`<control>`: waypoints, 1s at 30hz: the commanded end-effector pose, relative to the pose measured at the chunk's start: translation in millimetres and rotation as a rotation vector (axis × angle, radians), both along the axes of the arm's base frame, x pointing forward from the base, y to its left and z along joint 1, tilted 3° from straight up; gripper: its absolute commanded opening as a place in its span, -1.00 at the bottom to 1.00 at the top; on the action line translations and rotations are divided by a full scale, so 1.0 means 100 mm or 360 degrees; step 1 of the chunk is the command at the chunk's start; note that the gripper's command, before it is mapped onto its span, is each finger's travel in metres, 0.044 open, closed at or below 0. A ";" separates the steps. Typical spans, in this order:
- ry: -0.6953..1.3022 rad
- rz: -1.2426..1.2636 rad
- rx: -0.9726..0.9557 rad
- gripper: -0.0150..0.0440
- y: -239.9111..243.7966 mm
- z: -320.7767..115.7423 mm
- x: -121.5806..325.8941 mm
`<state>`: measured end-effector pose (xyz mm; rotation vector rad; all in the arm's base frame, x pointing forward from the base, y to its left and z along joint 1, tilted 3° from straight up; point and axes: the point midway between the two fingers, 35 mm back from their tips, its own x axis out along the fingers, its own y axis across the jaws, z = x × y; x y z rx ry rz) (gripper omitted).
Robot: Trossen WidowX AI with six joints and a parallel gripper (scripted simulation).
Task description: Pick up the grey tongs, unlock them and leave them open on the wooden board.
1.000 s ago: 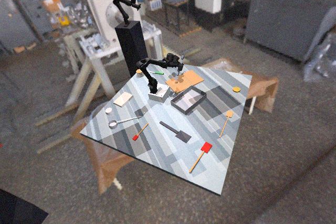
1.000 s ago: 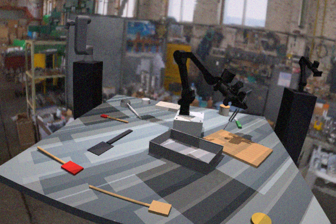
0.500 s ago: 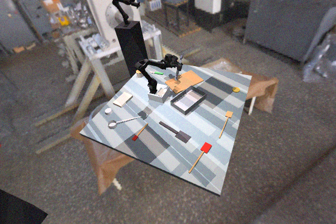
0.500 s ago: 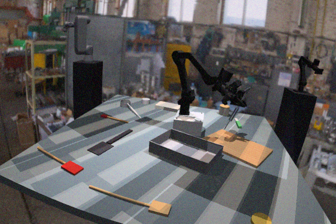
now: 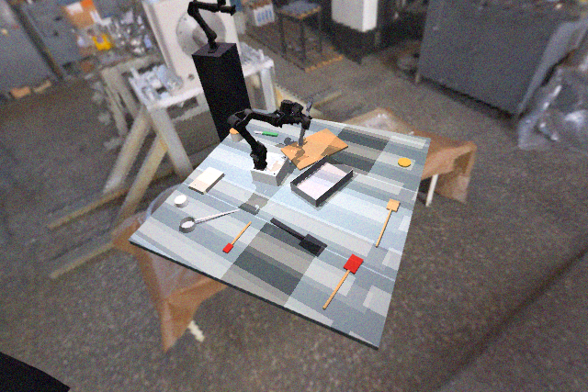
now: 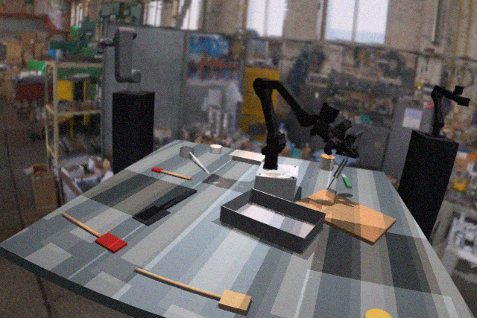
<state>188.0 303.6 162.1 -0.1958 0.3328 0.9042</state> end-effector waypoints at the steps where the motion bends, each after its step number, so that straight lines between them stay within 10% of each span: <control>1: -0.0014 -0.0005 0.0008 -1.00 0.00 0.02 0.01; 30: 0.0218 0.0003 -0.0346 -1.00 0.22 -0.22 0.15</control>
